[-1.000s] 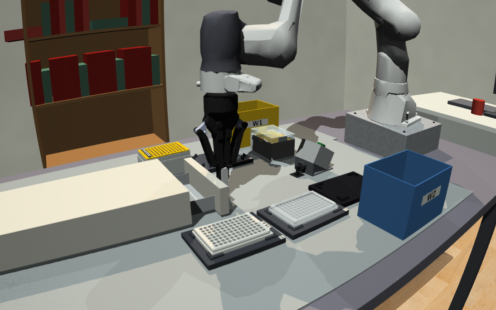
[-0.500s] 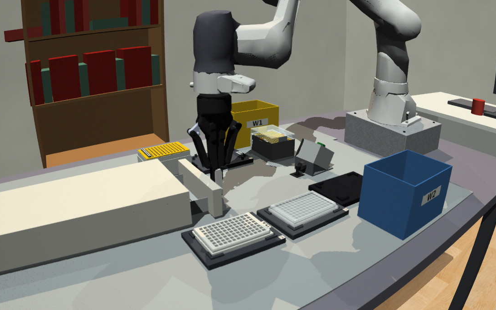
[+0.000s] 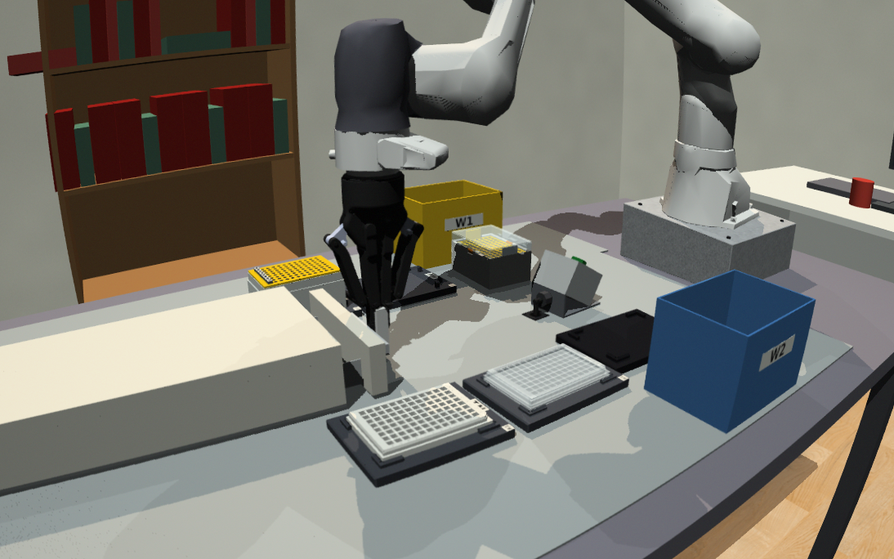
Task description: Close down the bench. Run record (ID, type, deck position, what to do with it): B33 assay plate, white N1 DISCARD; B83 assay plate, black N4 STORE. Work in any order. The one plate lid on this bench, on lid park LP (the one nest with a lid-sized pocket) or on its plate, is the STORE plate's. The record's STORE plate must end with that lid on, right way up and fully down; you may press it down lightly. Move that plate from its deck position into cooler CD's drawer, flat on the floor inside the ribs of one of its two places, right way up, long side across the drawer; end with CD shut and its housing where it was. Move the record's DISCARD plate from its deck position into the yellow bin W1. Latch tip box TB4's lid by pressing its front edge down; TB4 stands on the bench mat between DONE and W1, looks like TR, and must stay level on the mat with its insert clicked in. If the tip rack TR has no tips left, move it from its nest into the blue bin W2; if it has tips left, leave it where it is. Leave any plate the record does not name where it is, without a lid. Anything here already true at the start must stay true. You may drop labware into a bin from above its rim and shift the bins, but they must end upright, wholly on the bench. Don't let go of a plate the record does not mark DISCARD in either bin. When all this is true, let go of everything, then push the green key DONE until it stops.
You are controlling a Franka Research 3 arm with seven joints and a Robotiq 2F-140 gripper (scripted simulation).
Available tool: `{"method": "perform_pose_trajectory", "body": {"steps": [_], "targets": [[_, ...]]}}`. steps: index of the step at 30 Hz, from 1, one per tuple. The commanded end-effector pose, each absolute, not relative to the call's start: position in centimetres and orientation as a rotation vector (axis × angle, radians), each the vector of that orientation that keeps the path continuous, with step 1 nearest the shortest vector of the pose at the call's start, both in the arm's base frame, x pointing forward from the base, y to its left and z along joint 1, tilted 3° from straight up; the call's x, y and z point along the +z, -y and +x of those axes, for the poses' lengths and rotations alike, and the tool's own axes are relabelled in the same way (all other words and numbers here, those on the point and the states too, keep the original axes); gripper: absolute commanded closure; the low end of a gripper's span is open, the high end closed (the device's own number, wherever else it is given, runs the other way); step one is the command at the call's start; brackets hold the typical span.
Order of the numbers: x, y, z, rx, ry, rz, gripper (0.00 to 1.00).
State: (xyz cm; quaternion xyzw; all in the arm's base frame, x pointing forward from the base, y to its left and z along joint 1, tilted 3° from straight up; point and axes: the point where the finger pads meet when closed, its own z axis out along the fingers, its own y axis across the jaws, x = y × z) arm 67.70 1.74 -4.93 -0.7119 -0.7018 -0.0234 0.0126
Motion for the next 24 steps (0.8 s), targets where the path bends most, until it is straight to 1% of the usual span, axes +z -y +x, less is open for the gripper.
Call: {"method": "perform_pose_trajectory", "body": {"steps": [1,24], "targets": [[-4.9,-1.8,68.1,-0.07,2.196,-2.207,1.0],[-4.9,-1.8,70.5,-0.07,2.196,-2.207,1.0]]}}
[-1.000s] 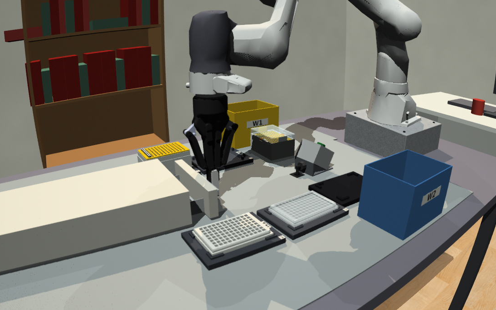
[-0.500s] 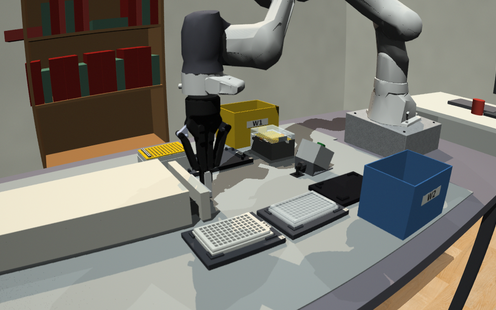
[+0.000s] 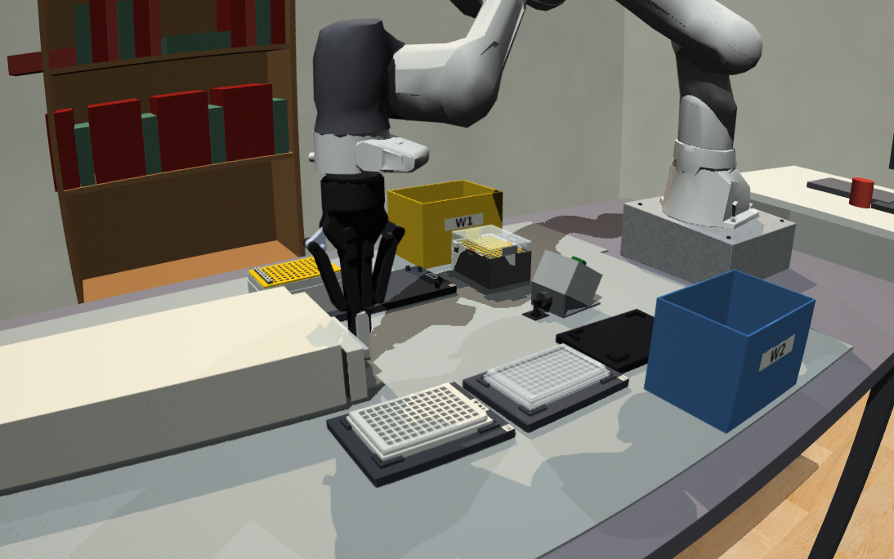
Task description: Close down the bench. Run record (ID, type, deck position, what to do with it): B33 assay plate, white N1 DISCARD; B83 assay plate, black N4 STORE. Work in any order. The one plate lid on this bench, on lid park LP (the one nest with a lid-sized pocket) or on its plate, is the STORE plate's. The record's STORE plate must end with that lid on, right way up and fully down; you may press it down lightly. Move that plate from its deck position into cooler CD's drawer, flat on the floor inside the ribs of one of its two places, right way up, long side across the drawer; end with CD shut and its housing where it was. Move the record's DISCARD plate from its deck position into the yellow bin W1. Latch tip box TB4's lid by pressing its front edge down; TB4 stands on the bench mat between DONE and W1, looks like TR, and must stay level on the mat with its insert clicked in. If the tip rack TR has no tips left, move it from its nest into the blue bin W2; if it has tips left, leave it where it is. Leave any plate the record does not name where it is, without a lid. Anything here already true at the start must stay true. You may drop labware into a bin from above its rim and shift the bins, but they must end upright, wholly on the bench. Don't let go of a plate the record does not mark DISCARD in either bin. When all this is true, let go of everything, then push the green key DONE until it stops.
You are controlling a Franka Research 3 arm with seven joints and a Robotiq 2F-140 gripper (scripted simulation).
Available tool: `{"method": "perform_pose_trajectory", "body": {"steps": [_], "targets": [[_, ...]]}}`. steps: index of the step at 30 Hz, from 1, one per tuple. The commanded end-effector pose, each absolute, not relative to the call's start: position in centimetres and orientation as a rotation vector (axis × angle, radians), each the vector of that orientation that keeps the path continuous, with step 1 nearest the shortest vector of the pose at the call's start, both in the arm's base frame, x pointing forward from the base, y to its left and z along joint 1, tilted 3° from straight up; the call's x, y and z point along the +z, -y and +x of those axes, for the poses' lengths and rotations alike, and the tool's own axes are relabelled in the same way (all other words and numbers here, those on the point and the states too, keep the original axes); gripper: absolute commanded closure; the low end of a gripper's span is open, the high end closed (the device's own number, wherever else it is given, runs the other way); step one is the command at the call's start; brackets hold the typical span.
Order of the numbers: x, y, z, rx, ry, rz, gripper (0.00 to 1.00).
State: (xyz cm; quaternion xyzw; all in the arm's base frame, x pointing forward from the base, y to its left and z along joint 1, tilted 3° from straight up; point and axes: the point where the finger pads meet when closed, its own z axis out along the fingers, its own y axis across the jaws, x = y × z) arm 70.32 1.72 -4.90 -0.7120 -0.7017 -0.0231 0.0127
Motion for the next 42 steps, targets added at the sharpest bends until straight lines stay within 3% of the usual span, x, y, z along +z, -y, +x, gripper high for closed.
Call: {"method": "perform_pose_trajectory", "body": {"steps": [1,42], "targets": [[-4.88,-1.75,70.63,-0.07,2.196,-2.207,1.0],[-4.88,-1.75,71.43,-0.07,2.196,-2.207,1.0]]}}
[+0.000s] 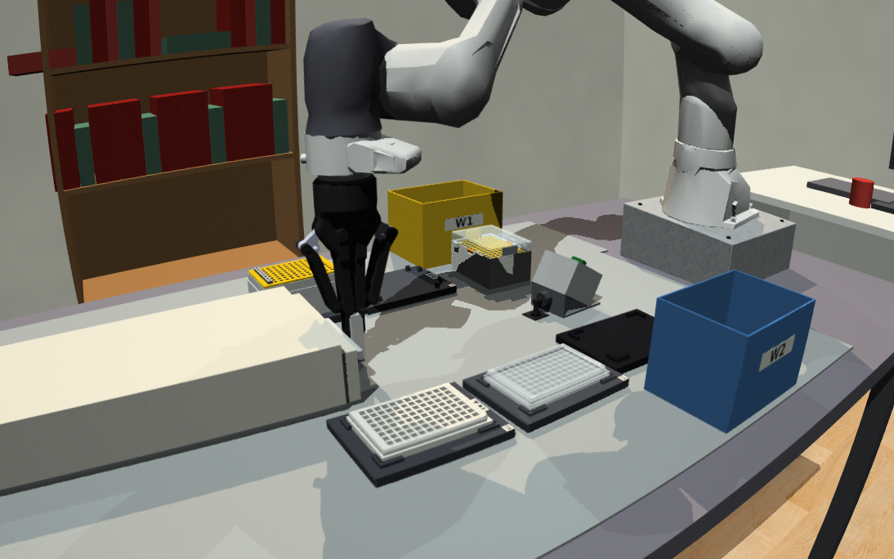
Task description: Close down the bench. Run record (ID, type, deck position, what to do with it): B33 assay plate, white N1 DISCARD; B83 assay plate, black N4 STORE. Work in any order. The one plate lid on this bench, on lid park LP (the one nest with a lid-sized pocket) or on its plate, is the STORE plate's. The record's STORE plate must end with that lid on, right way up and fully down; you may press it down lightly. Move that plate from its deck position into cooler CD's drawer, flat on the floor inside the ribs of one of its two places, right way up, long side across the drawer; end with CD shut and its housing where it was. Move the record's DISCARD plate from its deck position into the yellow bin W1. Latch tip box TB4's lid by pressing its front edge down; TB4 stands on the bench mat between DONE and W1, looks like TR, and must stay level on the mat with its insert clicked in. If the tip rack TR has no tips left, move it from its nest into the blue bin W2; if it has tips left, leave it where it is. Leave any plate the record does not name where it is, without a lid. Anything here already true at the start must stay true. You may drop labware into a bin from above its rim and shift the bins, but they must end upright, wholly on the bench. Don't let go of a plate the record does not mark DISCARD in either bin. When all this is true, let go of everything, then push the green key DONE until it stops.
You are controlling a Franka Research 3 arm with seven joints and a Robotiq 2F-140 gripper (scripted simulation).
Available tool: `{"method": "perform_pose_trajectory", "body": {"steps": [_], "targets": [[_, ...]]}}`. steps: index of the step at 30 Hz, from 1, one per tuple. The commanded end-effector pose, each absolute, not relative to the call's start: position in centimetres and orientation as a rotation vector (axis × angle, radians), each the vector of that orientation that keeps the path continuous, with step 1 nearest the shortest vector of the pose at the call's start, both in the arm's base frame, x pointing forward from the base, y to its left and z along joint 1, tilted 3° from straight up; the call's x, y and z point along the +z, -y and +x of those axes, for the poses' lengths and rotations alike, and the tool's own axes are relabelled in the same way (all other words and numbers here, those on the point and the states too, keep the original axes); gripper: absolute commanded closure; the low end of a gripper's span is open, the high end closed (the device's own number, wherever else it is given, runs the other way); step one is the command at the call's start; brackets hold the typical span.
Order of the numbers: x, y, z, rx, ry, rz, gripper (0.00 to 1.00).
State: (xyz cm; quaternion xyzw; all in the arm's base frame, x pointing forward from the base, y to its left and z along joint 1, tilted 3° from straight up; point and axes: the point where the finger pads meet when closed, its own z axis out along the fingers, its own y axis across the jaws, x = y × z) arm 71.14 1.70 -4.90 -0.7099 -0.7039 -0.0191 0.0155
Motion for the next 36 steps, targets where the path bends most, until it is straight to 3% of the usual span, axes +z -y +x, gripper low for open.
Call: {"method": "perform_pose_trajectory", "body": {"steps": [1,36], "targets": [[-4.9,-1.7,71.4,-0.07,2.196,-2.207,1.0],[-4.9,-1.8,68.6,-0.07,2.196,-2.207,1.0]]}}
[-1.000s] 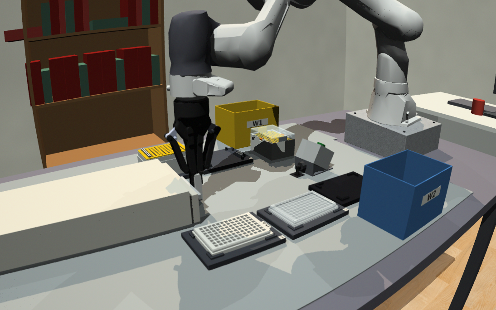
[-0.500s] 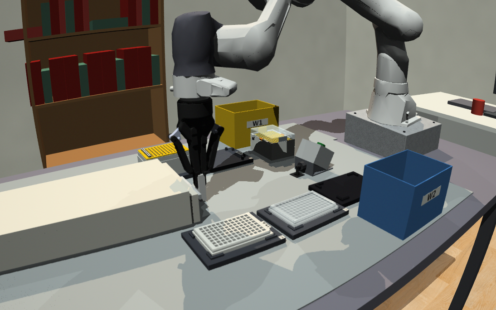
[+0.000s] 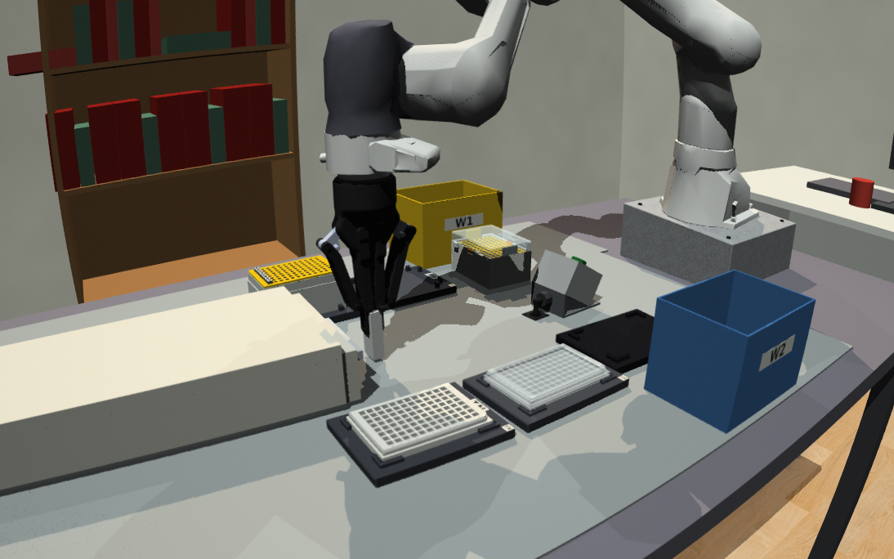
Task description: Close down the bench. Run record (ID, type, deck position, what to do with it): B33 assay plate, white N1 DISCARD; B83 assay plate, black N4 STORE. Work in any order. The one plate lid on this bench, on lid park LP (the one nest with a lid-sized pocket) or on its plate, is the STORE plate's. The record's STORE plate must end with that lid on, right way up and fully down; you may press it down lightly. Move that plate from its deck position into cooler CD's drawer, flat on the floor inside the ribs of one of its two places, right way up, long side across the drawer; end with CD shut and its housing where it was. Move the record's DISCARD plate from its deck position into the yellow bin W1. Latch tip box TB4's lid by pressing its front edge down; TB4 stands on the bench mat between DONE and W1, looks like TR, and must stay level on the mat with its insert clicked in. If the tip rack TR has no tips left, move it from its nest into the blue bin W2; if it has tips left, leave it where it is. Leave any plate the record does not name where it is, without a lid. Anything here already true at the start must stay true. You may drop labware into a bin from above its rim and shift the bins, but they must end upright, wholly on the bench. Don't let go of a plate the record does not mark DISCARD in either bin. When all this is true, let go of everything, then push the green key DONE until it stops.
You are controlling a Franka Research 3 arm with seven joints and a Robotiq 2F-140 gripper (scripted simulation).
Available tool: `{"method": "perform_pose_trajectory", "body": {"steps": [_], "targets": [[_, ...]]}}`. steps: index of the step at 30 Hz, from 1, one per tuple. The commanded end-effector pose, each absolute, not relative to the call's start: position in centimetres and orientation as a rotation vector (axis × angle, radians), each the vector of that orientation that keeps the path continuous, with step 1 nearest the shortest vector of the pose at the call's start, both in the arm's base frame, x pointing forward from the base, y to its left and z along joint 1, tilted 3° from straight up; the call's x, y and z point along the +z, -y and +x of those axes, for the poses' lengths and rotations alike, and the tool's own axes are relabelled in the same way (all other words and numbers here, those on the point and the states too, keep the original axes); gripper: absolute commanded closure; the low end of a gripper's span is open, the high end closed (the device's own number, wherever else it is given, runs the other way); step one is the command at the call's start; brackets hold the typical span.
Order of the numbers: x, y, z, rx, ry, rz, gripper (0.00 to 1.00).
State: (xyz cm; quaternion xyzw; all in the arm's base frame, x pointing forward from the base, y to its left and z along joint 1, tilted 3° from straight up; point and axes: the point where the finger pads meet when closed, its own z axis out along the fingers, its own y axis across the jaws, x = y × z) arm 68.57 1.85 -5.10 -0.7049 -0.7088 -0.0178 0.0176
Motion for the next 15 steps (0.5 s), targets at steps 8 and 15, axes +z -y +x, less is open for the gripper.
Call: {"method": "perform_pose_trajectory", "body": {"steps": [8,15], "targets": [[-4.9,-1.8,67.8,-0.07,2.196,-2.207,1.0],[-4.9,-1.8,66.9,-0.07,2.196,-2.207,1.0]]}}
